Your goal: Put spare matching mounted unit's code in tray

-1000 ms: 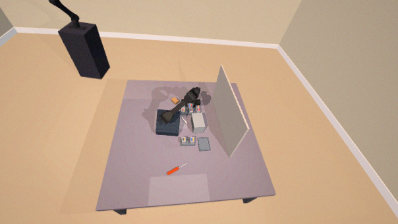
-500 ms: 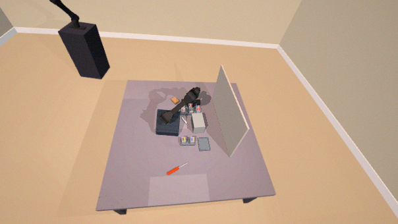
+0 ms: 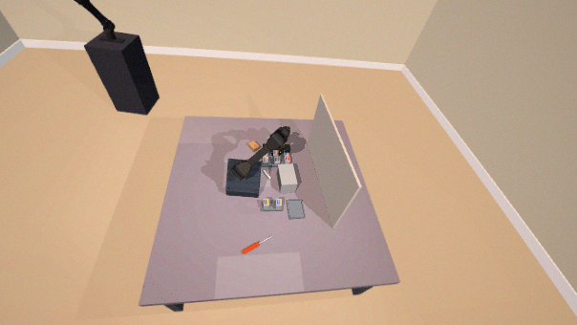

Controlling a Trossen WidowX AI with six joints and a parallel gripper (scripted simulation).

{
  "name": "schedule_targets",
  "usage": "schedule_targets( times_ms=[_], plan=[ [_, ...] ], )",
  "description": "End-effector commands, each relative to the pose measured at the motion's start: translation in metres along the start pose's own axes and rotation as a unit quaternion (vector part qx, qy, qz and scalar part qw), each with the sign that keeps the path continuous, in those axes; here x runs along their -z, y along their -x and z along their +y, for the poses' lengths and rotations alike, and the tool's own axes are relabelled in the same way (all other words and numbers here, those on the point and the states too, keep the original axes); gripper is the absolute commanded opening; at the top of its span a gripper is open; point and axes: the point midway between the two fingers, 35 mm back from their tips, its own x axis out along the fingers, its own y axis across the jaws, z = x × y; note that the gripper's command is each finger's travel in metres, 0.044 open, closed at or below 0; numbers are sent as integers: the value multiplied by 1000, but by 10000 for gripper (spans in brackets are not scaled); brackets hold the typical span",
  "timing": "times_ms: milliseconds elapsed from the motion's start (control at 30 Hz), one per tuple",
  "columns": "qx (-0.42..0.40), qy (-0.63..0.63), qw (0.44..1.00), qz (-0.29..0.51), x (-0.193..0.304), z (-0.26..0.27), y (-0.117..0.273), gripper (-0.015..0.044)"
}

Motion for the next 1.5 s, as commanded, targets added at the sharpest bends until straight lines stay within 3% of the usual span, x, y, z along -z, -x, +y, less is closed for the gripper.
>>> schedule_targets(
  times_ms=[0,167,433,733,933,1467],
  plan=[
    [3,-1,1000,-4,-2,-3,23,0],
    [4,0,1000,-3,-2,-1,71,0],
    [9,2,1000,-4,-2,-3,82,0],
    [4,1,1000,-4,7,-3,150,0],
    [4,2,1000,-8,15,-12,155,0],
    [11,11,999,-37,125,-90,173,0]
  ],
)
